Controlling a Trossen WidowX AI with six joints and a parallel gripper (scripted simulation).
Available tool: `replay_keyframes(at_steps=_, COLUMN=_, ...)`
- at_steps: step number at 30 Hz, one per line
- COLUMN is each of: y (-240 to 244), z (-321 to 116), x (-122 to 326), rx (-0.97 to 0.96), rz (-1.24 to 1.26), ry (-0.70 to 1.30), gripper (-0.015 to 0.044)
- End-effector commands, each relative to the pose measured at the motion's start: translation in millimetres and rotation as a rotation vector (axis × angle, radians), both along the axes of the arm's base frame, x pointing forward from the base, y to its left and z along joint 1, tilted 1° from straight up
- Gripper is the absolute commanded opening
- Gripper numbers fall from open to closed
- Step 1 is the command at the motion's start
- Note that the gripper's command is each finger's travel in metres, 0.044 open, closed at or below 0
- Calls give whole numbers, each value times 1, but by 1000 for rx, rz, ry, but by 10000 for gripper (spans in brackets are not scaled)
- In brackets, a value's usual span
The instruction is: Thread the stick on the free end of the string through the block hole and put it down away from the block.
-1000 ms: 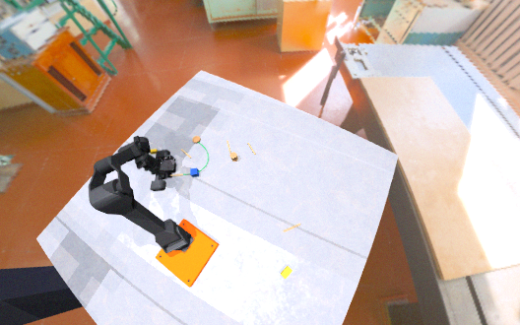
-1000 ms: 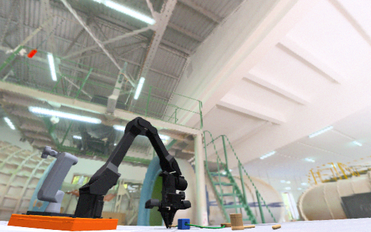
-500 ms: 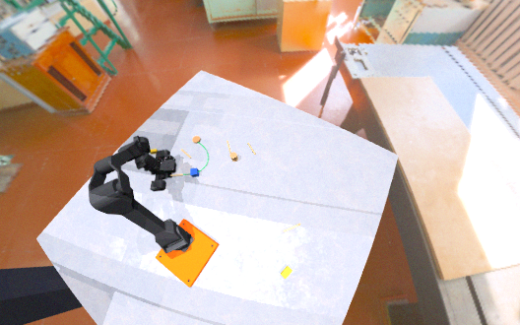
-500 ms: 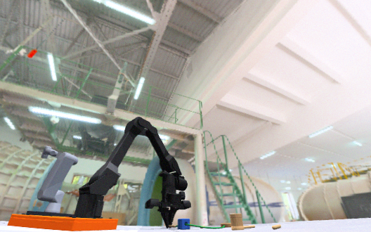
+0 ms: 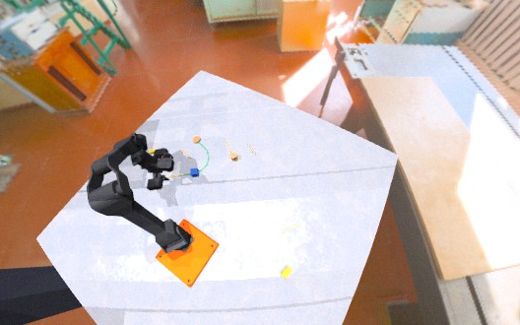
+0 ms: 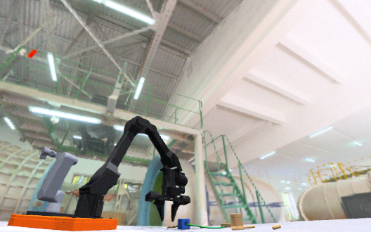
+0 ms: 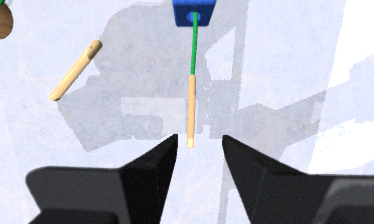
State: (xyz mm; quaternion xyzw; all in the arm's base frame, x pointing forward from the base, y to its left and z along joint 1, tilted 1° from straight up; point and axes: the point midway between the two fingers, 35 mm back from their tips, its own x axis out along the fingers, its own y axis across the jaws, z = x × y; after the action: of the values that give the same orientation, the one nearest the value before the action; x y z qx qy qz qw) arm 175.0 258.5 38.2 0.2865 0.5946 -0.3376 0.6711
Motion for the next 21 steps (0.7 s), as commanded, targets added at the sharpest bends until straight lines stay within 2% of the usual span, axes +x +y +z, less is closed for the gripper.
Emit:
replay_keyframes(at_steps=1, y=6, z=51, x=3, rx=44, rz=-1, ry=-26, gripper=210)
replay_keyframes(at_steps=5, y=5, z=53, x=2, rx=44, rz=-1, ry=-26, gripper=210)
replay_keyframes(at_steps=11, y=8, z=50, x=4, rx=58, rz=1, ry=-35, gripper=367)
replay_keyframes(at_steps=14, y=8, z=70, x=4, rx=59, rz=1, ry=-36, gripper=440)
replay_keyframes(at_steps=21, y=8, z=73, x=4, rx=56, rz=2, ry=-33, gripper=440)
